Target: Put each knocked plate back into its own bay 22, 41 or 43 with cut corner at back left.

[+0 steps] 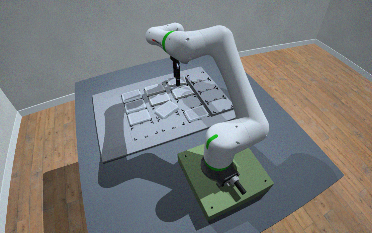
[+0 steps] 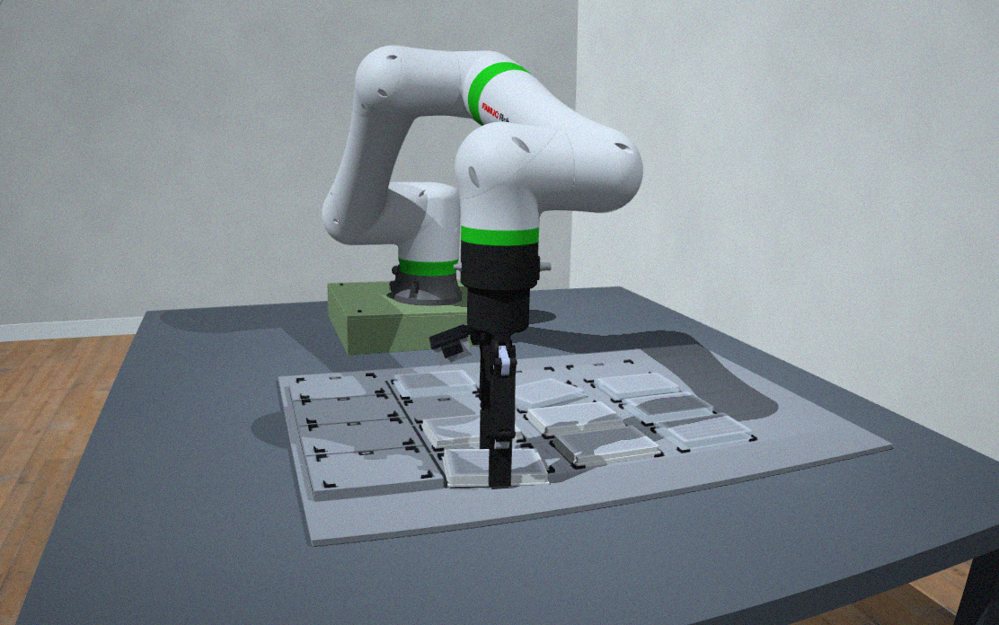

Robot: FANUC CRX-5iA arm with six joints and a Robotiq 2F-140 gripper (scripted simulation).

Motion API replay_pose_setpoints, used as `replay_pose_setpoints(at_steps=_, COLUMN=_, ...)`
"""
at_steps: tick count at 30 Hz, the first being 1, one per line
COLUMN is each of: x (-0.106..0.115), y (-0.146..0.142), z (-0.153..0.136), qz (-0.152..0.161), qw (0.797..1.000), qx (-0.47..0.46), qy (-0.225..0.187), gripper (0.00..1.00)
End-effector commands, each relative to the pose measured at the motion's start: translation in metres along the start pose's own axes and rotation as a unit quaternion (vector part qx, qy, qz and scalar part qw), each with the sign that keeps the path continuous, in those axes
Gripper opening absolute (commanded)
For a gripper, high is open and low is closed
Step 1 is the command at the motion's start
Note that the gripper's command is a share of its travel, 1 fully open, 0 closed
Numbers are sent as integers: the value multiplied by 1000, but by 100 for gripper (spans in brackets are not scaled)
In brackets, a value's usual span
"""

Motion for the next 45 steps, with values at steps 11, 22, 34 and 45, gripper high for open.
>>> replay_pose_setpoints(at_steps=11, x=1, y=0, z=0, qz=1, qw=1000, qx=0, qy=0, gripper=59)
replay_pose_setpoints(at_steps=22, x=2, y=0, z=0, qz=1, qw=1000, qx=0, qy=0, gripper=59)
replay_pose_setpoints(at_steps=34, x=2, y=0, z=0, qz=1, qw=1000, qx=0, qy=0, gripper=58)
replay_pose_setpoints(at_steps=45, x=2, y=0, z=0, qz=1, qw=1000, qx=0, qy=0, gripper=57)
Point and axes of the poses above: the point where the finger pads meet when closed, its own x axis back along the fingers, its own y axis across the jaws, z = x × y, the point moved 8 cm from there along x, back along the fingers, and after that the axes turned 10 degrees about x, right-handed, at the moved point
